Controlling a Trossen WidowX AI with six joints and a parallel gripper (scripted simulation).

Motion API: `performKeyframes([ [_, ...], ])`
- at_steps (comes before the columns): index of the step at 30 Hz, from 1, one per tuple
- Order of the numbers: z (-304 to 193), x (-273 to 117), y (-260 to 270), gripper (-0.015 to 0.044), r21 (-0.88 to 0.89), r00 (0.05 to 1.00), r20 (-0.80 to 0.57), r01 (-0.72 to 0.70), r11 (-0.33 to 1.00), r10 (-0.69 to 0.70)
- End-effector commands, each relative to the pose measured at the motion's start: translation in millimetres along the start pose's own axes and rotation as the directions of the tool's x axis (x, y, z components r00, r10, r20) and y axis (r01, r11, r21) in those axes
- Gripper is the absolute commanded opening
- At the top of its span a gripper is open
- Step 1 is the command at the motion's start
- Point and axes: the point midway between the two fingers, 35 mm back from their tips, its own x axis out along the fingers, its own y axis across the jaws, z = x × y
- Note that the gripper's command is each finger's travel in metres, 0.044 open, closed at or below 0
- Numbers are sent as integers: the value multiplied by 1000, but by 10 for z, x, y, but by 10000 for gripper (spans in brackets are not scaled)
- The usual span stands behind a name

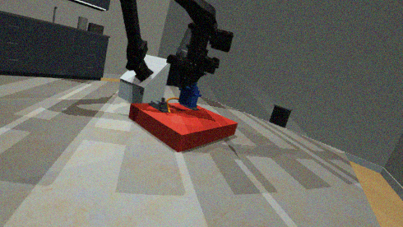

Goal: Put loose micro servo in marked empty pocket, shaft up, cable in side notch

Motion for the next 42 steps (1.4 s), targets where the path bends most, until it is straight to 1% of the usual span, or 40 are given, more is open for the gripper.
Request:
performKeyframes([
  [1, -193, -5, 8, 0, 3, 1000, 0, -6, 1000, 6],
  [9, -518, -3, 10, 0, 2, 1000, -1, -5, 1000, 5],
  [15, -524, 22, 11, 0, 2, 1000, -1, -5, 1000, 5],
  [27, -520, 195, 13, 0, 2, 1000, -1, -5, 1000, 5],
  [42, -509, 198, 6, 0, 2, 1000, -1, -5, 1000, 5],
])
